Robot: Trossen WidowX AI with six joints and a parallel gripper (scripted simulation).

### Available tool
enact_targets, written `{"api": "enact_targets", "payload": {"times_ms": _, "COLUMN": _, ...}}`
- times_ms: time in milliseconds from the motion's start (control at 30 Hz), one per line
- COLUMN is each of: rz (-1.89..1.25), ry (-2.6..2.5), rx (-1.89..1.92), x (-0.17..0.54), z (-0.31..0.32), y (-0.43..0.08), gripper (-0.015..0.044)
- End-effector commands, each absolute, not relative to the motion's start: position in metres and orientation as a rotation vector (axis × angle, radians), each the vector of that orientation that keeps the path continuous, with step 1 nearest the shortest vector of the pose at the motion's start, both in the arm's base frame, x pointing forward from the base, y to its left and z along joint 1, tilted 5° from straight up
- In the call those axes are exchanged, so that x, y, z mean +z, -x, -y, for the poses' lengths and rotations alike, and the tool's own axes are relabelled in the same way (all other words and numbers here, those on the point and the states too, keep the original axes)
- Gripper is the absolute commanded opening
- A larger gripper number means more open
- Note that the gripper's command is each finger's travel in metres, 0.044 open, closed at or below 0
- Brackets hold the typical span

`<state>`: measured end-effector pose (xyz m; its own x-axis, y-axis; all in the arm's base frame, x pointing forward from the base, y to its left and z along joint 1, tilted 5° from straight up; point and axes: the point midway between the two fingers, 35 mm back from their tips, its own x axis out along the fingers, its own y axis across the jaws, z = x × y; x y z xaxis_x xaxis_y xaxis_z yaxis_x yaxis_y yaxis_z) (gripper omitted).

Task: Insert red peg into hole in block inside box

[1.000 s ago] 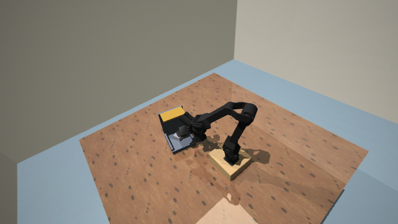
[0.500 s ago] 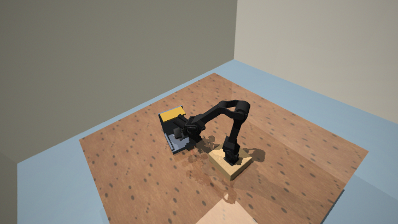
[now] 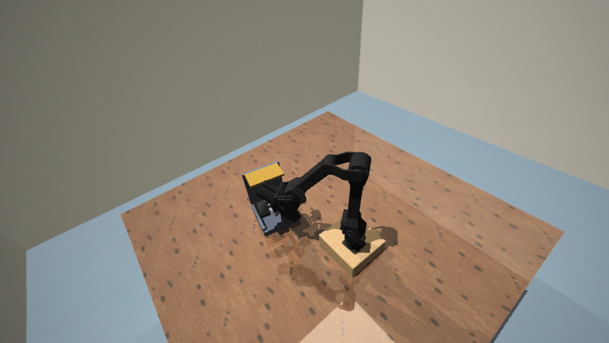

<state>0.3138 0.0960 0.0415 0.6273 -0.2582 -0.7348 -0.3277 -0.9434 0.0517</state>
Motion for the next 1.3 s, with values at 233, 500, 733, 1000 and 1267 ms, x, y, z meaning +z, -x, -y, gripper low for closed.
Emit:
{"api": "enact_targets", "payload": {"times_ms": 233, "rz": -0.479, "ry": 2.764, "rx": 1.205, "x": 0.041, "z": -0.107, "y": -0.331, "gripper": 0.0}}
{"api": "enact_targets", "payload": {"times_ms": 500, "rz": -0.479, "ry": 2.765, "rx": 1.202, "x": 0.041, "z": -0.103, "y": -0.348, "gripper": 0.0}}
{"api": "enact_targets", "payload": {"times_ms": 733, "rz": -0.479, "ry": 2.766, "rx": 1.202, "x": 0.041, "z": -0.1, "y": -0.353, "gripper": 0.0}}
{"api": "enact_targets", "payload": {"times_ms": 1000, "rz": -0.479, "ry": 2.766, "rx": 1.201, "x": 0.041, "z": -0.097, "y": -0.356, "gripper": 0.0}}
{"api": "enact_targets", "payload": {"times_ms": 1267, "rz": -0.48, "ry": 2.767, "rx": 1.201, "x": 0.041, "z": -0.095, "y": -0.36, "gripper": 0.0}}
